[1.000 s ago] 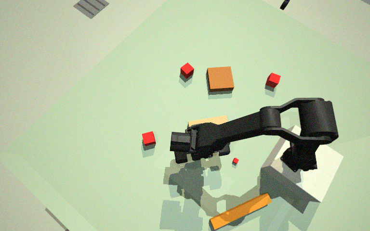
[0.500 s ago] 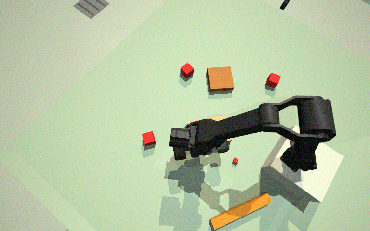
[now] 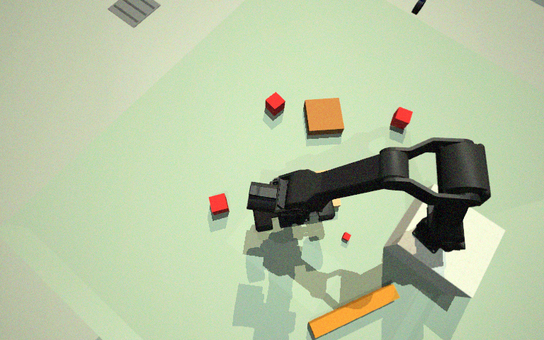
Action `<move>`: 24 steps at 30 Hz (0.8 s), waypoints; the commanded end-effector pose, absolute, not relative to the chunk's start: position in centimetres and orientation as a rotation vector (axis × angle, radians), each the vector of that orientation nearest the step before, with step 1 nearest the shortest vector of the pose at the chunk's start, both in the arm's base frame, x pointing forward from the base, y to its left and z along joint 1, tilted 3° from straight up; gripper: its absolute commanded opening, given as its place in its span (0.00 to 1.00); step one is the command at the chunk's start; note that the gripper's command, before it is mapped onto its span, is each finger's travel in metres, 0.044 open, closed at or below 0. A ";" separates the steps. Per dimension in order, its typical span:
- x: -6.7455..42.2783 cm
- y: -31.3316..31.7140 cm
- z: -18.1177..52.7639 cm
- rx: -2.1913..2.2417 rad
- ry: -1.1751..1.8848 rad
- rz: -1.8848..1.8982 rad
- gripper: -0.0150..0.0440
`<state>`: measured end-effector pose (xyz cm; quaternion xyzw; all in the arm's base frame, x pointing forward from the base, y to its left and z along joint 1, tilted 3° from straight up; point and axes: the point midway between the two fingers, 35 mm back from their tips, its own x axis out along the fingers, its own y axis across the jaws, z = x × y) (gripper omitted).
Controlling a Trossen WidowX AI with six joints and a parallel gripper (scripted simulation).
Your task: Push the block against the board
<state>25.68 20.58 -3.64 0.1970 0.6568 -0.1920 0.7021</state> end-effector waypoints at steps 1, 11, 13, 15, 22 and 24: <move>26.0 20.3 -3.8 0.432 1.462 -0.431 0.25; 26.7 19.9 -3.7 0.432 1.462 -0.431 0.25; 26.8 19.8 -3.7 0.432 1.462 -0.432 0.25; 26.9 19.7 -3.7 0.432 1.461 -0.432 0.25; 26.4 20.2 -3.7 0.432 1.462 -0.431 0.25; 26.1 20.4 -3.8 0.432 1.462 -0.431 0.25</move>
